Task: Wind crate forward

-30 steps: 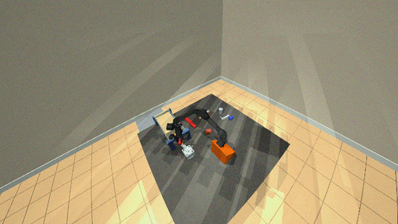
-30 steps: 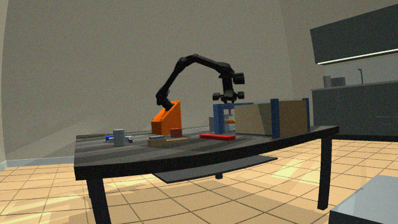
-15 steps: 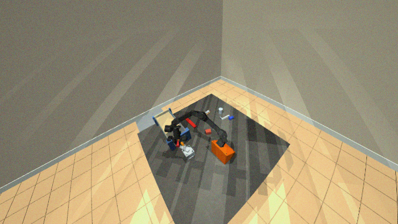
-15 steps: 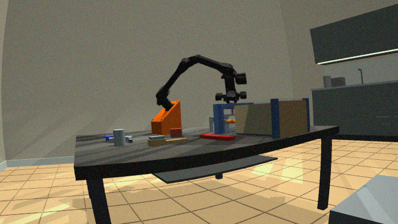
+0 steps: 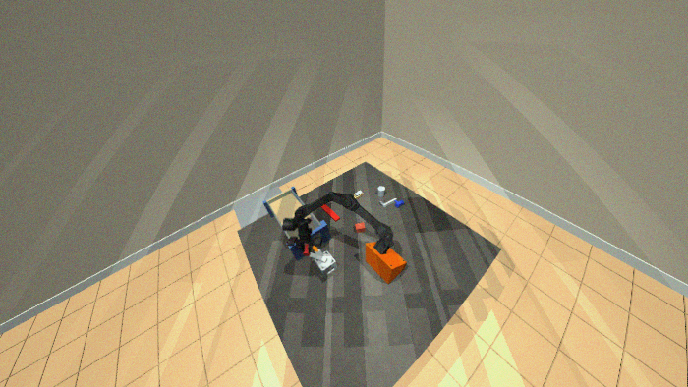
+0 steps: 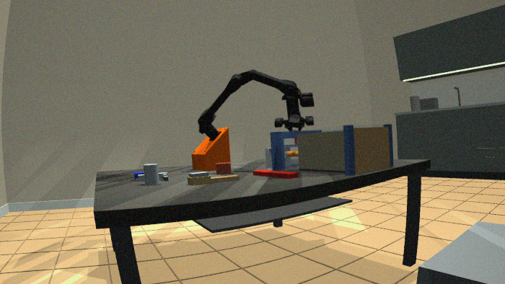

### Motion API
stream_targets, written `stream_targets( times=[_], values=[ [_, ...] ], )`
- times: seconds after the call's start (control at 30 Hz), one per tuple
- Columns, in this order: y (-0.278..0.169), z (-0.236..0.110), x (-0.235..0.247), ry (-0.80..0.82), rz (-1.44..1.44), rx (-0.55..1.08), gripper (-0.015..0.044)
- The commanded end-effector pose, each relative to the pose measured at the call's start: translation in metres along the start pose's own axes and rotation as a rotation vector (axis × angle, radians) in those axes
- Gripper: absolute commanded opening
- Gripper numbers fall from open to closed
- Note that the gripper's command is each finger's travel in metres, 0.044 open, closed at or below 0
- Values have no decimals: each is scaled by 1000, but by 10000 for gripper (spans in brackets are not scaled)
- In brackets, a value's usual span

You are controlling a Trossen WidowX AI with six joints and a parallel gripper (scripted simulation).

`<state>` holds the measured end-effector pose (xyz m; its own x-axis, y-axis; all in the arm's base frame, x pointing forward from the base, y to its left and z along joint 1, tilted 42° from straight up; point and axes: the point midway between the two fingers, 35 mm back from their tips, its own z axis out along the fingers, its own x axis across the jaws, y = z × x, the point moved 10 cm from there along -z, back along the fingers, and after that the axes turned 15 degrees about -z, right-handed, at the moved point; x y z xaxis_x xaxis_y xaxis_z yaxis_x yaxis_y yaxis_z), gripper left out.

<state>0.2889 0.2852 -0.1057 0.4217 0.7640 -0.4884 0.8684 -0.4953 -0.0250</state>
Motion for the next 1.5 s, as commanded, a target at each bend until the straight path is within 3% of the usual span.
stream_targets(
  times=[0.0, 1.47],
  values=[
    [-10, 7, 6, 5, -4, 12, 0],
    [-60, 29, 13, 7, -6, 16, 0]
  ],
)
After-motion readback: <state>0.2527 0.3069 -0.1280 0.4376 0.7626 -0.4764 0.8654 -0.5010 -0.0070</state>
